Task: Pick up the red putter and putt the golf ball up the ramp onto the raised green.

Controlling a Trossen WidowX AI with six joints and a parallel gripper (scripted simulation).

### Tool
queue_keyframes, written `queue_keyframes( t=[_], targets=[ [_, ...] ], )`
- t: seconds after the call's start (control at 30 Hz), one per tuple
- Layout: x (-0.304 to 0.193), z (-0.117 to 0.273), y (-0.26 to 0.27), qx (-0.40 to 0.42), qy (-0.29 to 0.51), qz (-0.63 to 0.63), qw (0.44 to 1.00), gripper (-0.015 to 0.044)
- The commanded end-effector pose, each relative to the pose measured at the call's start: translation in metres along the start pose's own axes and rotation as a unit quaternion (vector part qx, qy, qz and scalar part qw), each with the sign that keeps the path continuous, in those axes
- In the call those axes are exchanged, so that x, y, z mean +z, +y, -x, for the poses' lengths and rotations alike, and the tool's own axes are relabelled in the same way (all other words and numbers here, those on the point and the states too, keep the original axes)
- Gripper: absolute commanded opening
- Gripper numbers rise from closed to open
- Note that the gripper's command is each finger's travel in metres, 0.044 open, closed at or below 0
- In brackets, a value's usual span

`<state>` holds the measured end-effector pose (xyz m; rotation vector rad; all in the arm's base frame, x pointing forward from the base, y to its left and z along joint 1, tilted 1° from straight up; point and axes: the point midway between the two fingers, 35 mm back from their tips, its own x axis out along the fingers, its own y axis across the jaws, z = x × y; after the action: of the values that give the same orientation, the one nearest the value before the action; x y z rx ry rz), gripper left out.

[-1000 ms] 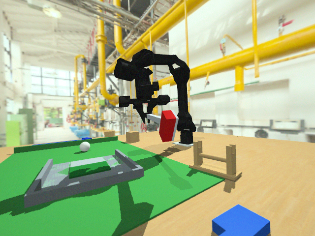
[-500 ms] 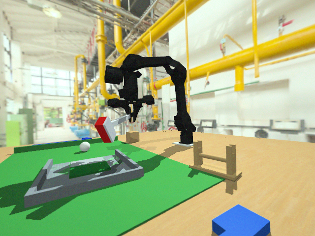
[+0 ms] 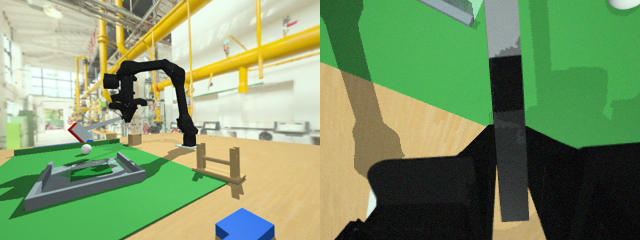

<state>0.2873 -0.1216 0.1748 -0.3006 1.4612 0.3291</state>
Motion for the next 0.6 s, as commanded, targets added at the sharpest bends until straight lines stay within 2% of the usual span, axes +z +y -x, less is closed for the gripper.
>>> queue_keyframes(
  t=[0.0, 0.57],
  targets=[
    [-0.018, 0.007, -0.023, -0.012, 0.003, -0.063, 0.998, 0.0],
    [-0.1, 0.021, -0.081, -0.035, 0.03, -0.268, 0.962, 0.0]
  ],
)
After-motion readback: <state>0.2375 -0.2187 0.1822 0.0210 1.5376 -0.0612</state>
